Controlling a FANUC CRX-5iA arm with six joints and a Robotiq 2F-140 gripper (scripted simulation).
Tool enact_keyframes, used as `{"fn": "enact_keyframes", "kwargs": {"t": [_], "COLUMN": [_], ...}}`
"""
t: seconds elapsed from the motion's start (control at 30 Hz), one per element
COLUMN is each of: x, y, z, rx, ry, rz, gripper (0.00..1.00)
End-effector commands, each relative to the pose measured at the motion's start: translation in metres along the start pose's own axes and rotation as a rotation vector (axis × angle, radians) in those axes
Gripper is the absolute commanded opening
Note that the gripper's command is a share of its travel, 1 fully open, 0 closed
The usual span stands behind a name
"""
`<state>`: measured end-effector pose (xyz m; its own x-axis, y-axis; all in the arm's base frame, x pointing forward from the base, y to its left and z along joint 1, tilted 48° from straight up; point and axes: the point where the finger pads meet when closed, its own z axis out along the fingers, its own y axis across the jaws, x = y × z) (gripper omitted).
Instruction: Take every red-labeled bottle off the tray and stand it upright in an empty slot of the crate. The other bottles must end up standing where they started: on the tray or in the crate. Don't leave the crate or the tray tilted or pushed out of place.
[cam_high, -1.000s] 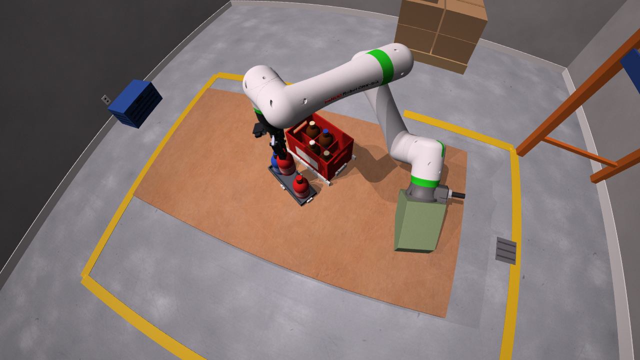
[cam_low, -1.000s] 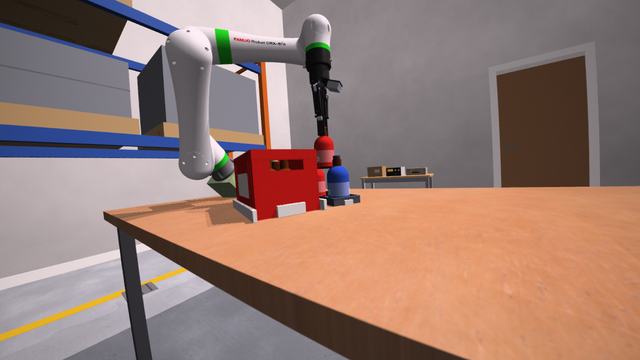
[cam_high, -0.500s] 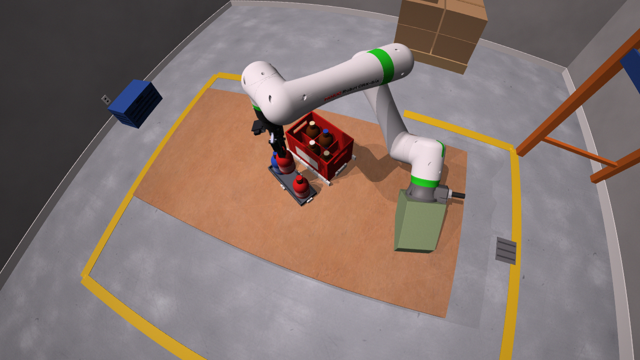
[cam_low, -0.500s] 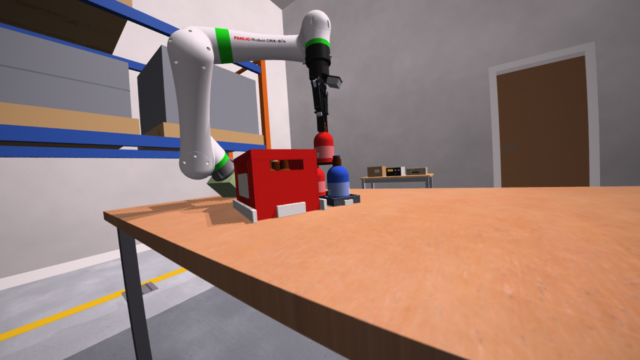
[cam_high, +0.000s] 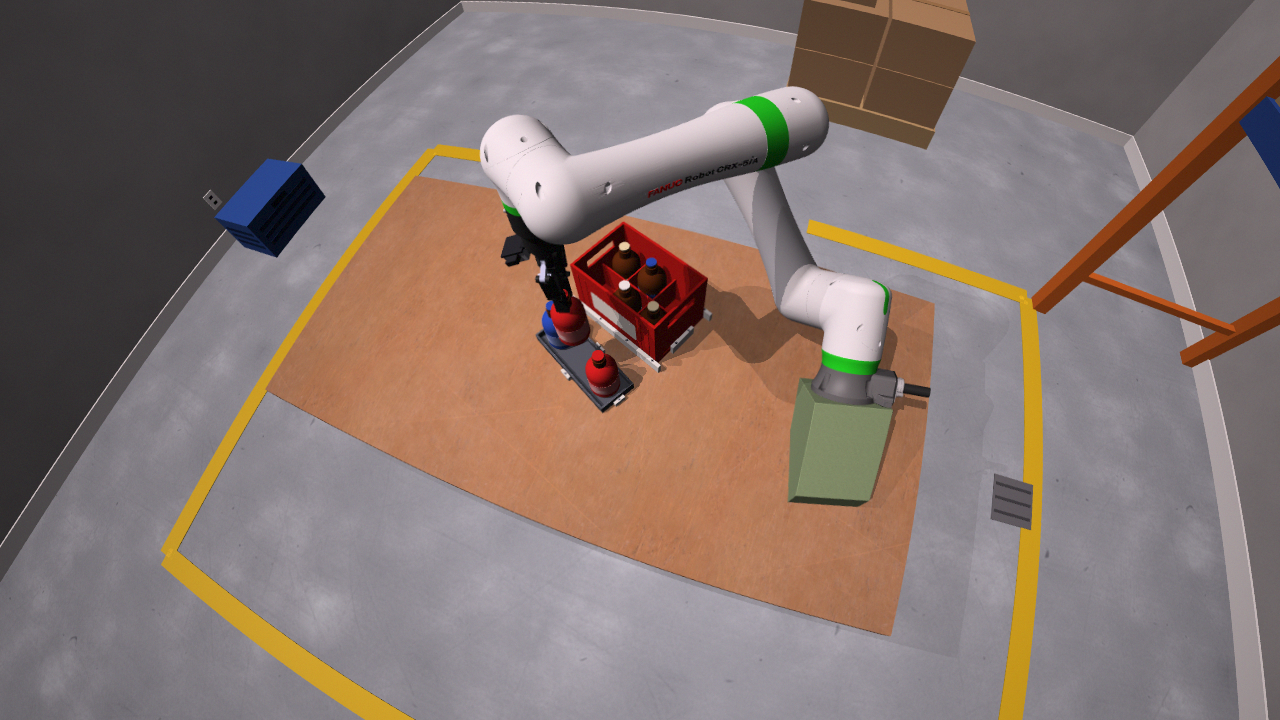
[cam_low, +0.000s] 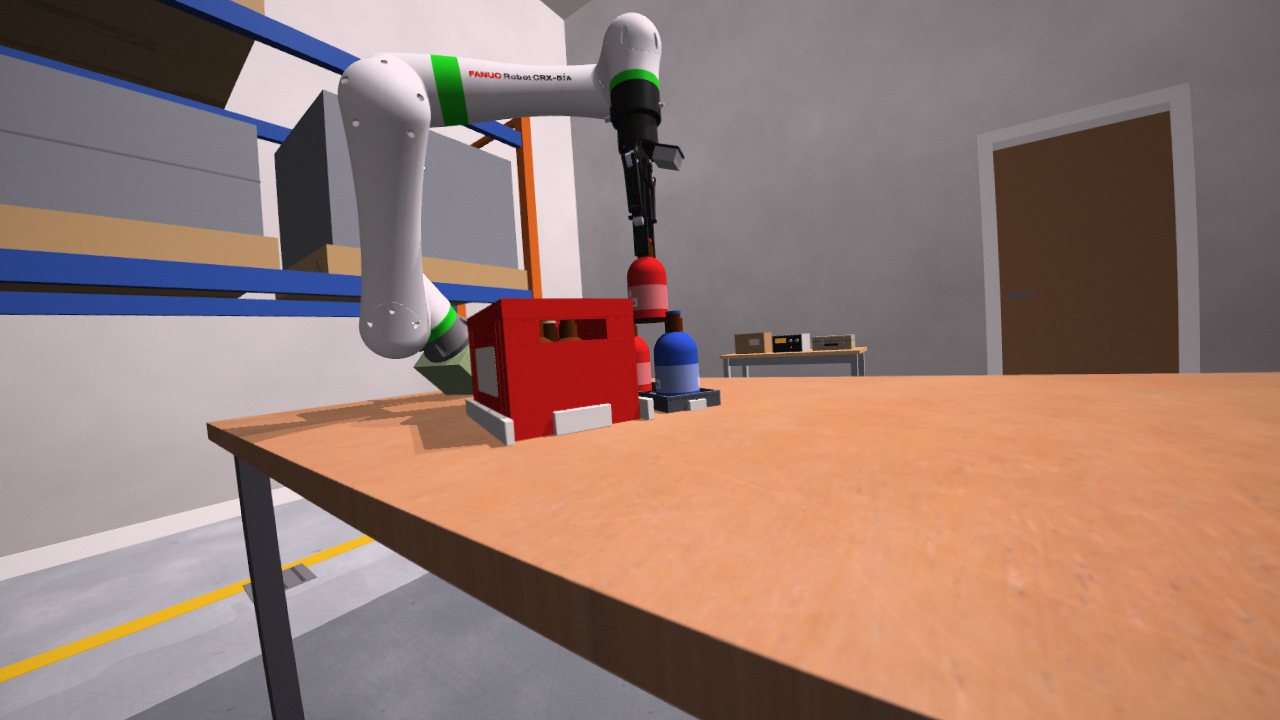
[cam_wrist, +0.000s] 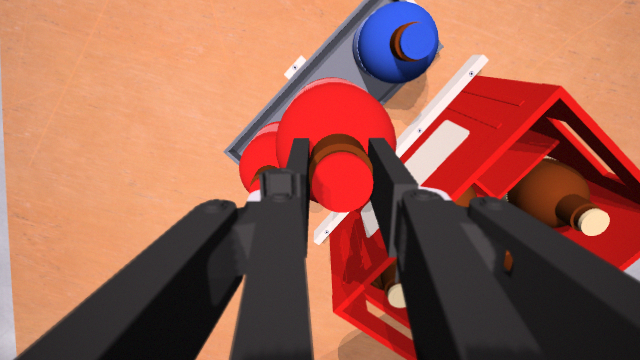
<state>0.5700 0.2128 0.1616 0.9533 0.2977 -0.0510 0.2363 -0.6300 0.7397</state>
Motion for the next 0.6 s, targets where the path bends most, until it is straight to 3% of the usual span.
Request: {"fn": "enact_keyframes", "kwargs": {"t": [0.0,0.57], "x": [0.000,0.000], "y": [0.000,0.000], "z": [-0.004,-0.016], "rx": [0.000,0.000], "ry": [0.002,0.002], "rz": [0.000,0.000], "gripper": [0.10,0.10]}}
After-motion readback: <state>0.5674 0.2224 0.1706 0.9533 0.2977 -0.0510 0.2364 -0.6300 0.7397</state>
